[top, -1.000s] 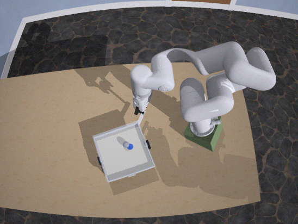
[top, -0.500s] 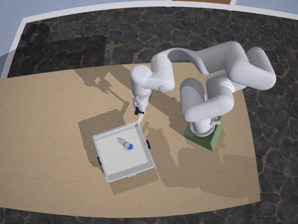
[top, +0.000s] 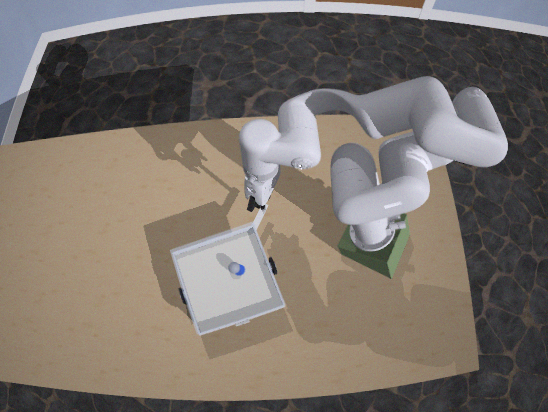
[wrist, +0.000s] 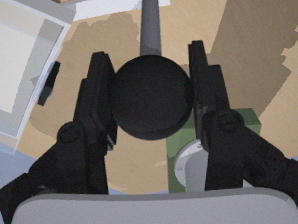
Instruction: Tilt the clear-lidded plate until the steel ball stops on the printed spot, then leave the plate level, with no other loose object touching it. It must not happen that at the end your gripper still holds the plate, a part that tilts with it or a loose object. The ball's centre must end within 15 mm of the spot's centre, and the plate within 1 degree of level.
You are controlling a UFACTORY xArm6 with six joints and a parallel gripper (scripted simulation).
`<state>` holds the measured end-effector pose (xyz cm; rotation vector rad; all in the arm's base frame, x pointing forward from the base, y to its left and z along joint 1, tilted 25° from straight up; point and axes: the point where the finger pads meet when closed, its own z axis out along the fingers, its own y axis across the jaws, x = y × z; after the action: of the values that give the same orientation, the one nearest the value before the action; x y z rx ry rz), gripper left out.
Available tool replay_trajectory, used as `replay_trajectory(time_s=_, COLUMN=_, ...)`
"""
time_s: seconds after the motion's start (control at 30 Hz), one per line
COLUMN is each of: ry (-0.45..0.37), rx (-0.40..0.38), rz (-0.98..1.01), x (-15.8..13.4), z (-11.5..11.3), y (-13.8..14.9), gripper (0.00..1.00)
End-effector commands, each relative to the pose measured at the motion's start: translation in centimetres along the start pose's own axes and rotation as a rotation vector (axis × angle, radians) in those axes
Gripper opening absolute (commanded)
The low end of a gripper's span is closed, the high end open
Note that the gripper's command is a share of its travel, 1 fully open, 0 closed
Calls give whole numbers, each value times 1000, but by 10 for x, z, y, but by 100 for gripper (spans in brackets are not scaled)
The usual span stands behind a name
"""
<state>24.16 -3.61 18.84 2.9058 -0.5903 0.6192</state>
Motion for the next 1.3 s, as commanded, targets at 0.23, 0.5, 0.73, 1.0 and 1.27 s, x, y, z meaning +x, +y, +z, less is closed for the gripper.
replay_trajectory(time_s=0.23, ry=3, rx=2, rz=1, x=1, z=-6, y=-3, gripper=0)
replay_trajectory(time_s=0.5, ry=3, rx=2, rz=1, x=1, z=-6, y=-3, gripper=0)
replay_trajectory(time_s=0.73, ry=3, rx=2, rz=1, x=1, z=-2, y=-1, gripper=0)
replay_trajectory(time_s=1.0, ry=3, rx=2, rz=1, x=1, z=-1, y=0, gripper=0)
replay_trajectory(time_s=1.27, ry=3, rx=2, rz=1, x=2, z=-5, y=-2, gripper=0)
